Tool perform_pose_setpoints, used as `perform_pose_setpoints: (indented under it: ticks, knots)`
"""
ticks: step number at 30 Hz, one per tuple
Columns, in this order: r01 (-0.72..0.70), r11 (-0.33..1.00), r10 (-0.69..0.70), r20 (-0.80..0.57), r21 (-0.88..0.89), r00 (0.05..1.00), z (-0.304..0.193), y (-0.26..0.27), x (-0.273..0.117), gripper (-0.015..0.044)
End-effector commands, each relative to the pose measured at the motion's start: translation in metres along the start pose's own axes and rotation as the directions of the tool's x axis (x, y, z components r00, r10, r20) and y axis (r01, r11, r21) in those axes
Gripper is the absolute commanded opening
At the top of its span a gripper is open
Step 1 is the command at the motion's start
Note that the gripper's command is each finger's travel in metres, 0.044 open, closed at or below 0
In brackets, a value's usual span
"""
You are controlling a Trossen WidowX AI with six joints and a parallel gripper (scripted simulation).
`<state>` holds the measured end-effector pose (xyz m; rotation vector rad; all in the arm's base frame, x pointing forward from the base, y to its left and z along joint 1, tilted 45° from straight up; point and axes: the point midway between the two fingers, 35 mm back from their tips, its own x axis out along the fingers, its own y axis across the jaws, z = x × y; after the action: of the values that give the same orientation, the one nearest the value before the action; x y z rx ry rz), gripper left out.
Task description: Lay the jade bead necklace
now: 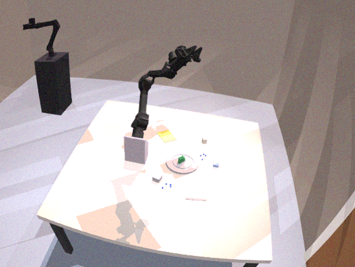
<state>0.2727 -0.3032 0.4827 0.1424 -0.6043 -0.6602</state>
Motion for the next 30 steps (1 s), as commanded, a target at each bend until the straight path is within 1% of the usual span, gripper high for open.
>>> perform_pose_setpoints:
  ticks: [1, 9, 15, 22, 30]
  knots:
    - [-0.013, 0.999, 0.01, -0.095, -0.034, 0.995, -0.032, 0.001, 0.0, 0.025]
    - [-0.067, 0.993, 0.04, -0.263, -0.093, 0.964, -0.086, 0.01, -0.003, 0.025]
    - [-0.129, 0.982, 0.067, -0.392, -0.135, 0.918, -0.128, 0.016, -0.01, 0.025]
    - [-0.222, 0.961, 0.102, -0.534, -0.167, 0.839, -0.177, 0.026, -0.025, 0.025]
    - [-0.346, 0.922, 0.145, -0.678, -0.171, 0.72, -0.228, 0.038, -0.049, 0.025]
